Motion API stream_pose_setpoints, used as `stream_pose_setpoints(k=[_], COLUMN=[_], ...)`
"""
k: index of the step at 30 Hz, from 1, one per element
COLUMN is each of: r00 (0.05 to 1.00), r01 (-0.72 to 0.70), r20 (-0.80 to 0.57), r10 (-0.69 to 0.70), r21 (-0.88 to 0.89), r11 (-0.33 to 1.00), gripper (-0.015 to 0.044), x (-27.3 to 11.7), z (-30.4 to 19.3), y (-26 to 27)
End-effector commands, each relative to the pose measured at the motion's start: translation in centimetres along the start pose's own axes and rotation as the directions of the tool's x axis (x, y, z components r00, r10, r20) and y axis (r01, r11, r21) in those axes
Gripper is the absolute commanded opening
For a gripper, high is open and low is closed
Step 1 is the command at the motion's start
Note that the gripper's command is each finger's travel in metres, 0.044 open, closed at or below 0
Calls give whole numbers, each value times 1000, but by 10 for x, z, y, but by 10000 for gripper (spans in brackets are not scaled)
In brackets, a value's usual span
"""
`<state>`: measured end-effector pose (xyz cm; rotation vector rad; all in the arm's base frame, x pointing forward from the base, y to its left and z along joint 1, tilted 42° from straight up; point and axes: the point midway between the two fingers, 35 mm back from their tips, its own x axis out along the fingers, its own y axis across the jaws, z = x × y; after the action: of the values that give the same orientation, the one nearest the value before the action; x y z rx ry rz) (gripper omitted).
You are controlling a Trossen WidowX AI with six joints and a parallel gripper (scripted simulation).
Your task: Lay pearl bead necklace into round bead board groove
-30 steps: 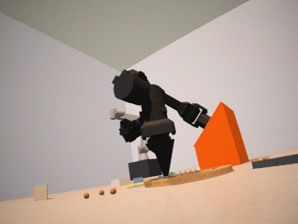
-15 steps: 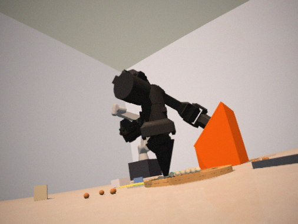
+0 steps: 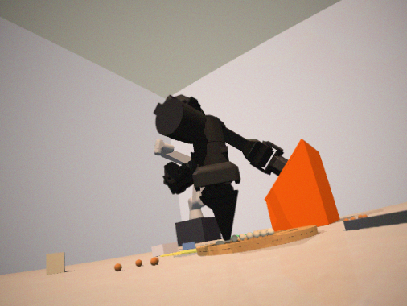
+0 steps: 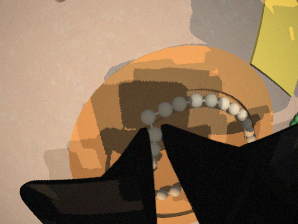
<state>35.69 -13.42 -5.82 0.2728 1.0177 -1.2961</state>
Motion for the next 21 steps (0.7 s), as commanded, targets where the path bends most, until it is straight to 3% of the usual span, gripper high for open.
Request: stream_pose_setpoints(k=[1, 21], r00=[1000, 1000], r01=[-2, -3], r20=[1, 2], r10=[2, 3], r21=[-1, -1], r11=[1000, 1000], gripper=[0, 0], x=[-5, -2], z=[0, 3], y=[1, 12])
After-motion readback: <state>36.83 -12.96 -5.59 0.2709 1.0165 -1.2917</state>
